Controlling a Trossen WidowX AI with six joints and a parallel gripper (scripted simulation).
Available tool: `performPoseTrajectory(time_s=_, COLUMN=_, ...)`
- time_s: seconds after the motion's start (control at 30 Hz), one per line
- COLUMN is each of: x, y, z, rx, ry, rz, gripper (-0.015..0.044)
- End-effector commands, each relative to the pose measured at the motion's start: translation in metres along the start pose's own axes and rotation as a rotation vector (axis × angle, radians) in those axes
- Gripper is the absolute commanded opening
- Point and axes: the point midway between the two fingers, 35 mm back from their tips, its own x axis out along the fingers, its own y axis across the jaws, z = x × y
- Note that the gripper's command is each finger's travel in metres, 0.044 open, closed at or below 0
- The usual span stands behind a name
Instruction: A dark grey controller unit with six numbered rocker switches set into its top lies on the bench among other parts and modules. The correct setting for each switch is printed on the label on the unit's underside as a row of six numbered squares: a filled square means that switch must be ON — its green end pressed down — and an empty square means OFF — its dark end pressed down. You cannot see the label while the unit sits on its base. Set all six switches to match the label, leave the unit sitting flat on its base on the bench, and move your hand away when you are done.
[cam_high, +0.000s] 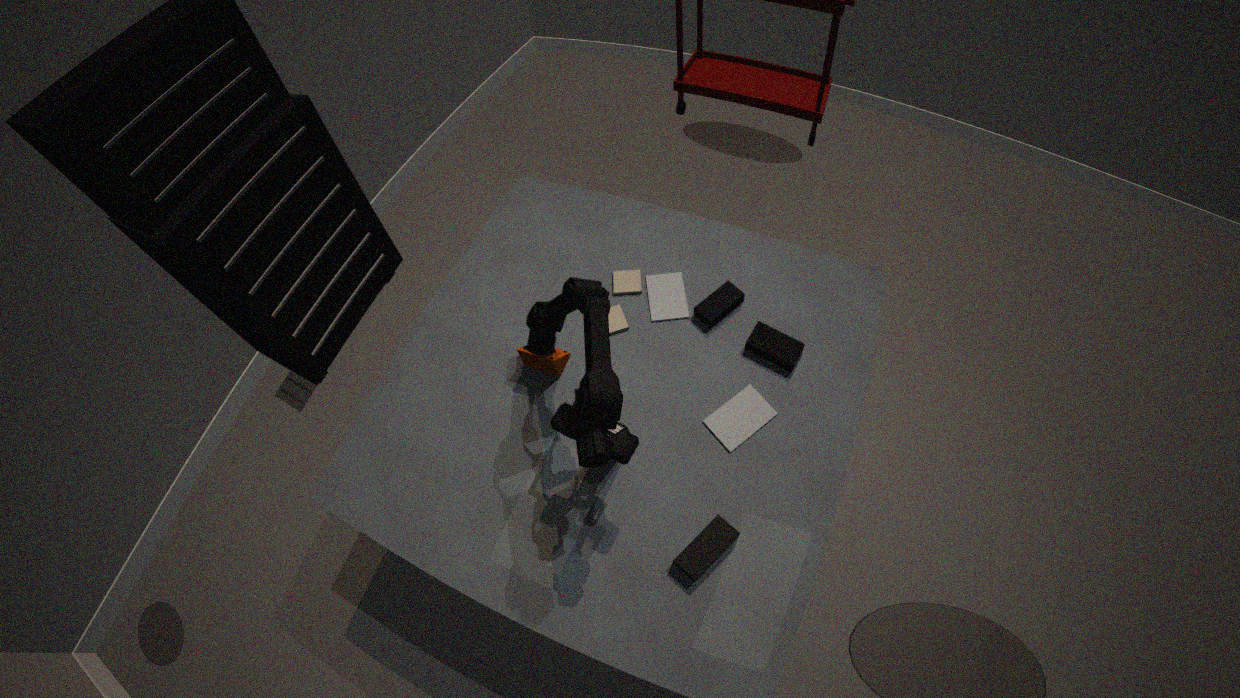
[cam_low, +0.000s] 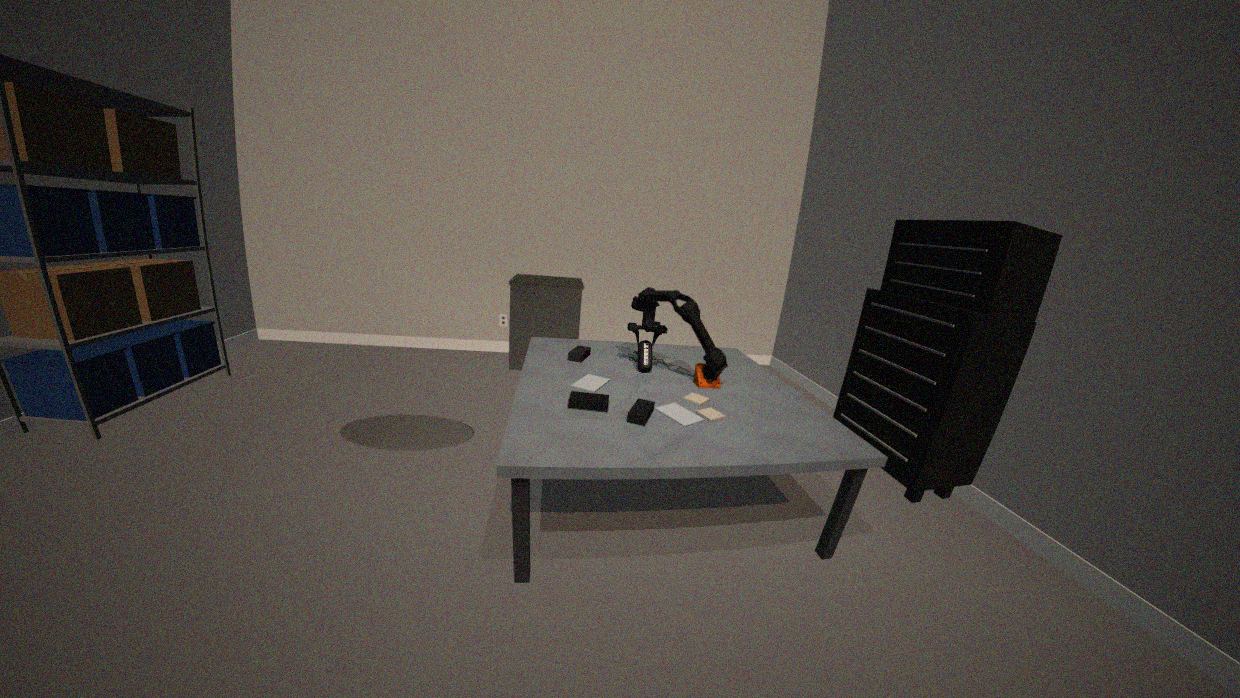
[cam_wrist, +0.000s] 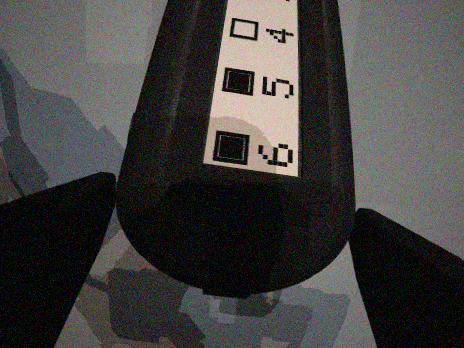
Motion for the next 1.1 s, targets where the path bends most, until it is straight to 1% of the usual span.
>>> performPoseTrajectory(time_s=0.0, x=-0.002, y=0.0, z=0.005, rx=0.007, ry=-0.009, rz=-0.003, gripper=0.0336)
performPoseTrajectory(time_s=1.07, x=-0.011, y=0.0, z=0.03, rx=0.007, ry=-0.011, rz=-0.002, gripper=0.0336)
